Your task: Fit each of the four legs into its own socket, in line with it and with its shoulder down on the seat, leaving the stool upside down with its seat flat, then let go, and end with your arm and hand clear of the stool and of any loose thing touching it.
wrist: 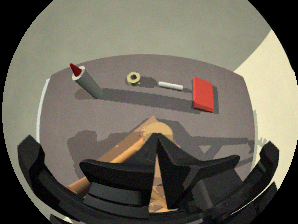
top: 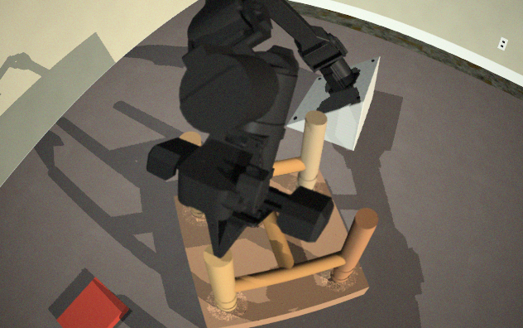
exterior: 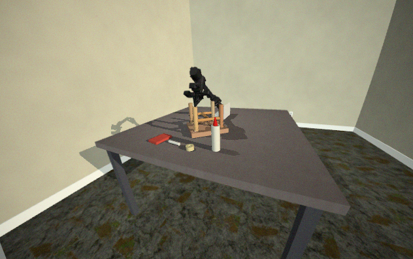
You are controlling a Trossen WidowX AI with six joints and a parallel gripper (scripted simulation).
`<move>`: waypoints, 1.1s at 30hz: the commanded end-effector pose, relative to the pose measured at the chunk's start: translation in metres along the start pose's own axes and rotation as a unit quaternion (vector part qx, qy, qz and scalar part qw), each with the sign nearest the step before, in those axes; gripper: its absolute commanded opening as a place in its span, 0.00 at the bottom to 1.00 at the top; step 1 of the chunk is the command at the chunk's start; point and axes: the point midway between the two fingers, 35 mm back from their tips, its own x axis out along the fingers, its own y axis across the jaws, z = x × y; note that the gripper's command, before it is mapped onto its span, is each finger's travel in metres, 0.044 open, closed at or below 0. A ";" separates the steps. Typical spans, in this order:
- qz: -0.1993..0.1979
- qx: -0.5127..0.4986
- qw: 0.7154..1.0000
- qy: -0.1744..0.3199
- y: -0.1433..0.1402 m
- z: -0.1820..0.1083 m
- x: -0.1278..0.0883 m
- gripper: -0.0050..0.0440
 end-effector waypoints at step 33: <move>0.000 -0.002 1.000 0.016 -0.003 -0.011 0.016 0.10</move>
